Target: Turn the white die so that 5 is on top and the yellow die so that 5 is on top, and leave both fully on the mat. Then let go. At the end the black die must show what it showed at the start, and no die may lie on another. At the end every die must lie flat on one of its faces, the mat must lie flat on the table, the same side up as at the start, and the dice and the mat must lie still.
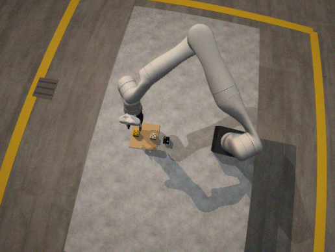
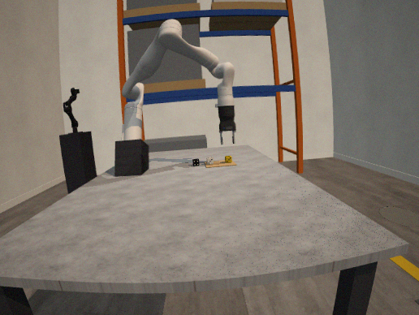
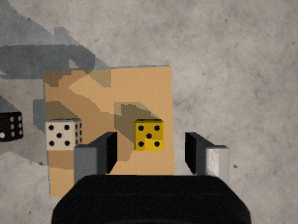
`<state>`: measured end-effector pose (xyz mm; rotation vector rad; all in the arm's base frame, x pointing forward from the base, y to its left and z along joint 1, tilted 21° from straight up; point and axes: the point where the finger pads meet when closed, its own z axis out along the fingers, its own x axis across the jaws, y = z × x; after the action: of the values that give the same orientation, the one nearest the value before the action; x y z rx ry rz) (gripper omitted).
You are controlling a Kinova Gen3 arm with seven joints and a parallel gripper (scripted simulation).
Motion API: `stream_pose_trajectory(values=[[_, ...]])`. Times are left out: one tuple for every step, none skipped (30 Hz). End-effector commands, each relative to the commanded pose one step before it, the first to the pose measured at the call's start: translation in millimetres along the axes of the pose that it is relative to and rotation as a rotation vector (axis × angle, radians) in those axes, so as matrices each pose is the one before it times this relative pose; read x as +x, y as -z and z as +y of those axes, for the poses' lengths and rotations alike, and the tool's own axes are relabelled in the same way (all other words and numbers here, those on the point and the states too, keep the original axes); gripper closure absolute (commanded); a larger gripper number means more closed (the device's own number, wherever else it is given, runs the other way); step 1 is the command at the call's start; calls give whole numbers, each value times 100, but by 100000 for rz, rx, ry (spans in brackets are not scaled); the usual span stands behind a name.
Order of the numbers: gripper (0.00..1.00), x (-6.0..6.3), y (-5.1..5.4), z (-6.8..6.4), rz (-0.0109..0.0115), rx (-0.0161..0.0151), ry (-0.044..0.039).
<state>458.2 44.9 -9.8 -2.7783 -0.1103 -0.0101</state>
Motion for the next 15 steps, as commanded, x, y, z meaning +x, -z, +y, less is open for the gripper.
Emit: stream_pose_trajectory(values=[[0, -8, 321, 129, -73, -82, 338], [0, 0, 0, 0, 0, 0, 0], [0, 0, 0, 0, 0, 0, 0], [0, 0, 0, 0, 0, 0, 0], [0, 0, 0, 0, 0, 0, 0], [0, 0, 0, 0, 0, 0, 0], [0, 0, 0, 0, 0, 0, 0], [0, 0, 0, 0, 0, 0, 0], [0, 0, 0, 0, 0, 0, 0], [0, 0, 3, 0, 0, 0, 0], [0, 0, 19, 0, 0, 0, 0], [0, 0, 48, 0, 0, 0, 0], [0, 0, 87, 0, 0, 0, 0], [0, 0, 0, 0, 0, 0, 0], [0, 0, 0, 0, 0, 0, 0]])
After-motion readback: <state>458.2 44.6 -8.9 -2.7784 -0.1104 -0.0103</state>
